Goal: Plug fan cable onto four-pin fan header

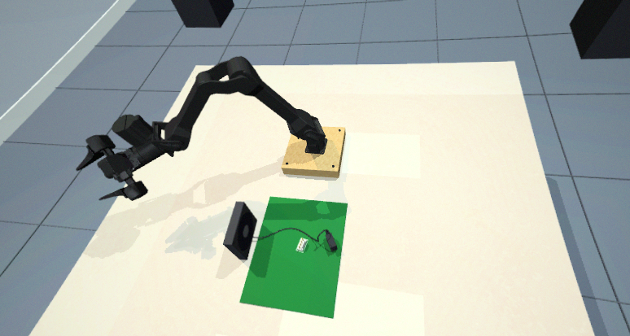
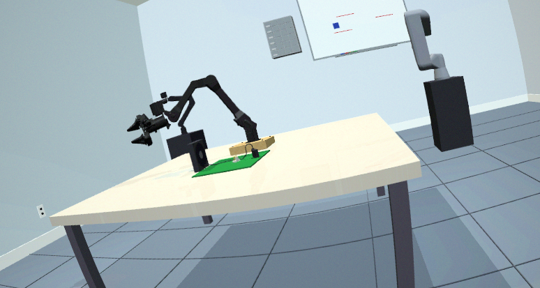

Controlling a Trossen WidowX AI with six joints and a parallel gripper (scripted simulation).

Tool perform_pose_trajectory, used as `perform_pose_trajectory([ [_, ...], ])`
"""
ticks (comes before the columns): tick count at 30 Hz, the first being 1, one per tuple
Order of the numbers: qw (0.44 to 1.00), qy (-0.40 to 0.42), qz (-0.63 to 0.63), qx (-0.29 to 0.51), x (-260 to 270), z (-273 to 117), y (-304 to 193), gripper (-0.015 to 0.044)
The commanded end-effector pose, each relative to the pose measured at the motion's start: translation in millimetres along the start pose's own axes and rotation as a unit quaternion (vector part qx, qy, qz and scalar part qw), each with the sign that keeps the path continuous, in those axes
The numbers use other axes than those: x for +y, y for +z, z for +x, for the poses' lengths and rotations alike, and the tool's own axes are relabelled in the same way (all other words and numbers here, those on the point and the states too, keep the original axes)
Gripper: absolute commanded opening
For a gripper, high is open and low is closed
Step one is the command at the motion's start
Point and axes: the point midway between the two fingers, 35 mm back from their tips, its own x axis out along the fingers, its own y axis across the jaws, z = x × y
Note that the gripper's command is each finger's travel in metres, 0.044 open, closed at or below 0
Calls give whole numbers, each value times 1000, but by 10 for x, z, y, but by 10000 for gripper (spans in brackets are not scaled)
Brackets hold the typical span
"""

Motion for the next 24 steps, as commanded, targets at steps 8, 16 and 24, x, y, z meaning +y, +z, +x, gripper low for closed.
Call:
perform_pose_trajectory([
  [8,913,163,369,58,1298,-328,1023,440],
  [16,815,227,514,142,1966,-733,1445,440],
  [24,589,226,694,347,2871,-1743,1861,440],
])
